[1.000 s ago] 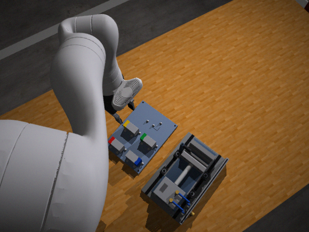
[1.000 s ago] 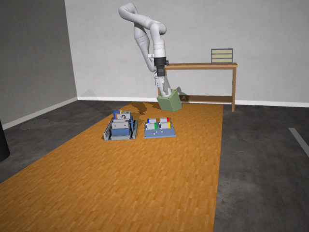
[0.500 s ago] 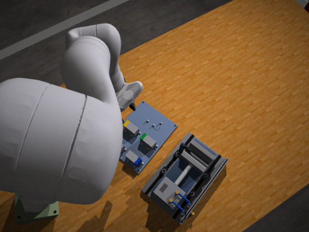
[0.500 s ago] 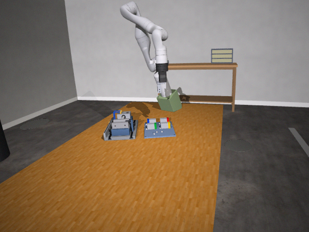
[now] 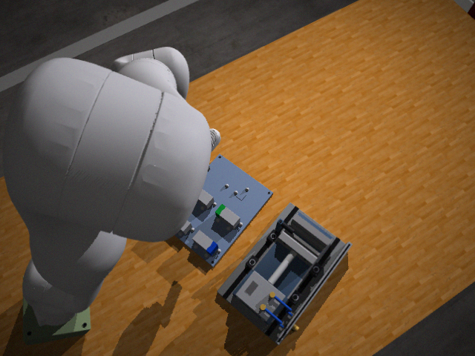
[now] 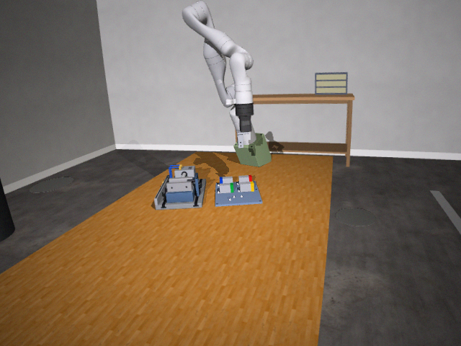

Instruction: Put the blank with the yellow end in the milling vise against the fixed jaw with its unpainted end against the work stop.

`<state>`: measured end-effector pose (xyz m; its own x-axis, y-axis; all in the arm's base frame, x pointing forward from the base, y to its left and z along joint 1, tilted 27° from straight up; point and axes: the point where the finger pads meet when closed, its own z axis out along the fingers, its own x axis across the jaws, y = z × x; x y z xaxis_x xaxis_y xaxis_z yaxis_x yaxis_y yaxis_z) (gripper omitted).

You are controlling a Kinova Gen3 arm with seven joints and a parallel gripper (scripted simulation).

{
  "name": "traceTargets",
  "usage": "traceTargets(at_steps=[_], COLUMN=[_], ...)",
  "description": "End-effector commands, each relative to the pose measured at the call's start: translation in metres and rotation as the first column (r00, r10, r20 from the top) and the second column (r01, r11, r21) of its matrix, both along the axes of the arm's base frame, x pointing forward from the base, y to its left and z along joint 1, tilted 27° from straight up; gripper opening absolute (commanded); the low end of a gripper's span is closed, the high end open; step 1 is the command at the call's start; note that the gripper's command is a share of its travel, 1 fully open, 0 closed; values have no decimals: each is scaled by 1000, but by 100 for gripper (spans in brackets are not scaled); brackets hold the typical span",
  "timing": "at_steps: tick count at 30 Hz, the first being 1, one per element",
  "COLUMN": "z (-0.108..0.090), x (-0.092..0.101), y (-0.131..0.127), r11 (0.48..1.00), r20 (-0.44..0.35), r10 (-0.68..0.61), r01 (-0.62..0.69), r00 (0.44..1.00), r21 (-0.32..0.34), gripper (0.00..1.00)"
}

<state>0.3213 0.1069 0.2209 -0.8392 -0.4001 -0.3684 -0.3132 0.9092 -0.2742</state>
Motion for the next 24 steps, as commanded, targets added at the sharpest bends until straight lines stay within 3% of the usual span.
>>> traceTargets(at_steps=[1, 9, 12, 24], z=[-12, -35, -32, -74], x=[2, 15, 17, 36], y=[-1, 2, 4, 8], r11=[1000, 1000, 1000, 1000], r20=[-13, -20, -8, -18], r10=[-3, -4, -2, -4], r01=[2, 3, 2, 3], r00=[1000, 1000, 1000, 1000], r21=[-14, -21, -8, -19], gripper=[100, 100, 100, 100])
